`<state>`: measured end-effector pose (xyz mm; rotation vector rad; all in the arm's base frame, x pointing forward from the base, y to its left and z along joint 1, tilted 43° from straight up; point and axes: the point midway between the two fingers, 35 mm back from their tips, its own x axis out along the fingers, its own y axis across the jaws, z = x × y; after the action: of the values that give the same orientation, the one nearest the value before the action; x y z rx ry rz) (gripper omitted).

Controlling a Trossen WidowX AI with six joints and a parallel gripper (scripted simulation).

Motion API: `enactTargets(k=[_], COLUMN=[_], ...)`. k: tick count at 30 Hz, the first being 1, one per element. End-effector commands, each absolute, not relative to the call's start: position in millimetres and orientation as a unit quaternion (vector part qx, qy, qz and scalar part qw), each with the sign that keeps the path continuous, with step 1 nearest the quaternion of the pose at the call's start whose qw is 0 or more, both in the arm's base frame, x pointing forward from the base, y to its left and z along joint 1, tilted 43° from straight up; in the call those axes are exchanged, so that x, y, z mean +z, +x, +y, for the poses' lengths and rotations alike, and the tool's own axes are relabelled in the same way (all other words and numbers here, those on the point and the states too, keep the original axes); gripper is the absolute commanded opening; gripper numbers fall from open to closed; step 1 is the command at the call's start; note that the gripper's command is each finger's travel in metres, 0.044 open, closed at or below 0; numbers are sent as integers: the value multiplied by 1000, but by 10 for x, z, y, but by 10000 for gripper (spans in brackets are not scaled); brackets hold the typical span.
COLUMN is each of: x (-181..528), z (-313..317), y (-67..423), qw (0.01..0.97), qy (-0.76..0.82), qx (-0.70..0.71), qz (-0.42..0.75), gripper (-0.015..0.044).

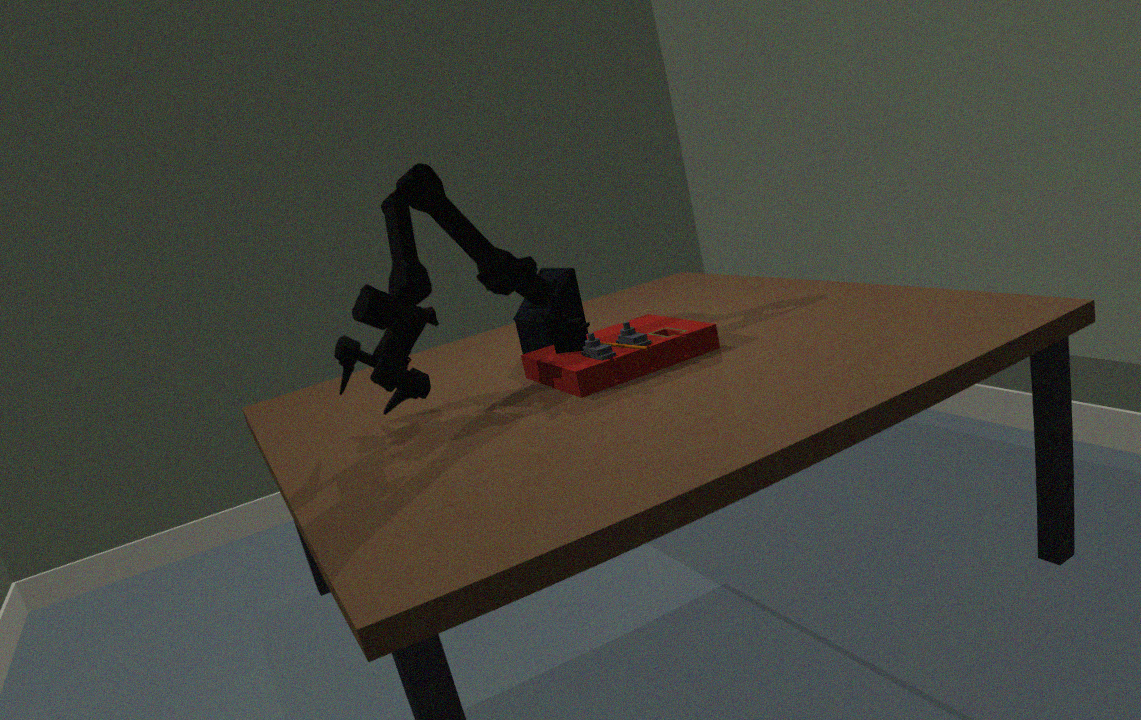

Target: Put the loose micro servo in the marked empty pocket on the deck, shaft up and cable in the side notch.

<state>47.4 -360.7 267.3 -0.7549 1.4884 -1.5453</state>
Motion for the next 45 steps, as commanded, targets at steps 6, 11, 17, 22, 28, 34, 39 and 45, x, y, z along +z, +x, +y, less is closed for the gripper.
enactTargets(k=[6, 11, 17, 22, 28, 34, 39, 45], x=[2224, 1942, 1617, 1376, 1103, 928, 863, 867], z=[-3413, -3131, -2661, -2178, -1504, -934, -519, -331], y=[1347, 1794, 2226, 2478, 2641, 2613, 2398, 2255], qw=[525, 574, 619, 641, 644, 627, 581, 552], qy=[-327, -333, -338, -344, -362, -383, -408, -426], qx=[-516, -451, -366, -293, -197, -123, -81, -67], qz=[593, 597, 608, 621, 645, 667, 700, 714], gripper=[440, 440, 440, 440, 440, 440, 440, 440])
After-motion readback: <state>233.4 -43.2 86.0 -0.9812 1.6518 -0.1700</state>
